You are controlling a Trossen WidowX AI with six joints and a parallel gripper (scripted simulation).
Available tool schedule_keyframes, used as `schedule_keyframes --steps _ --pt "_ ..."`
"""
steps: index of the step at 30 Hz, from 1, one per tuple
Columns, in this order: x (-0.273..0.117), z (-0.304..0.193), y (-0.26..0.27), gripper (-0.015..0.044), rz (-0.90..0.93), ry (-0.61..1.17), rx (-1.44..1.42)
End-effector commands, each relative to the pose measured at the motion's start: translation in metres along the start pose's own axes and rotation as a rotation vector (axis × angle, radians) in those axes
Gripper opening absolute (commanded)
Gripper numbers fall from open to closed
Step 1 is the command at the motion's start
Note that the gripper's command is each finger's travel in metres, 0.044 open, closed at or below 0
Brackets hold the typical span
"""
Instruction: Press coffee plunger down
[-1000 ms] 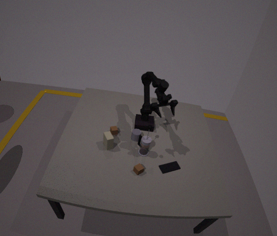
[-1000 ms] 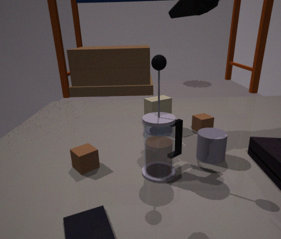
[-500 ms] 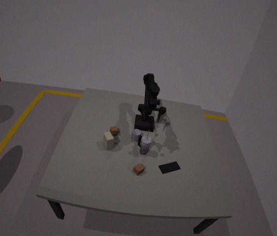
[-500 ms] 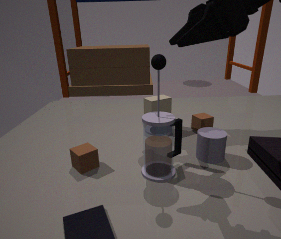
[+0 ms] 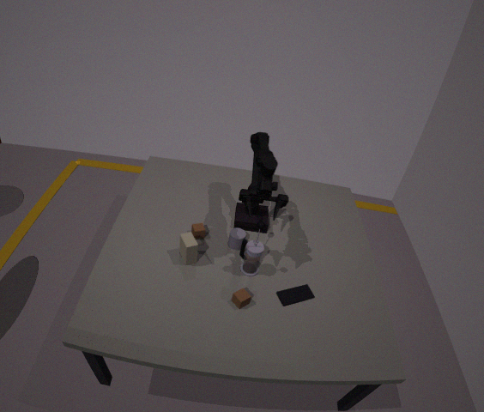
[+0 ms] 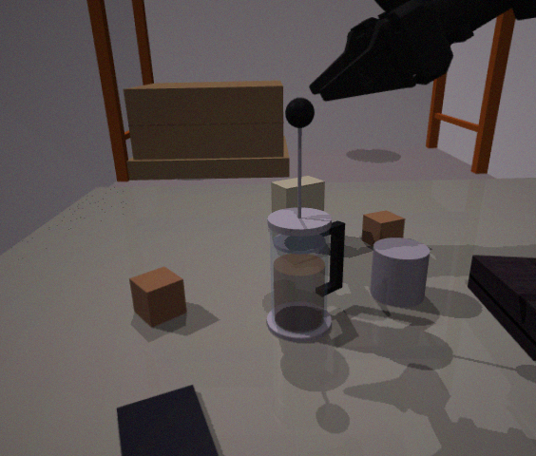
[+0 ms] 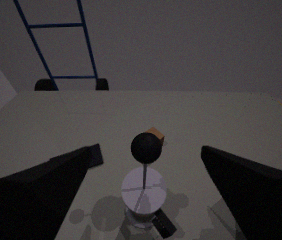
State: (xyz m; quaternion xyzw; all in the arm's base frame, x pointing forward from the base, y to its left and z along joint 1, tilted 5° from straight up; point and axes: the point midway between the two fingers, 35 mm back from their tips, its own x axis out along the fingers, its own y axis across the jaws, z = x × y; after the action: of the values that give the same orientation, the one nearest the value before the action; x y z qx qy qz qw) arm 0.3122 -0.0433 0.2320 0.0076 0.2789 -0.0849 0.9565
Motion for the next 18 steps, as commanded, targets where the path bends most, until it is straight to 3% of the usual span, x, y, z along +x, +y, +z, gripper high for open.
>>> schedule_keyframes --steps 1,16,18 --pt "0.008 -0.003 0.0 0.044 -0.002 0.009 -0.004" --pt "0.028 -0.004 -0.001 0.044 -0.003 0.007 -0.004" --pt "0.028 -0.004 -0.001 0.0387 -0.003 0.007 -0.004"
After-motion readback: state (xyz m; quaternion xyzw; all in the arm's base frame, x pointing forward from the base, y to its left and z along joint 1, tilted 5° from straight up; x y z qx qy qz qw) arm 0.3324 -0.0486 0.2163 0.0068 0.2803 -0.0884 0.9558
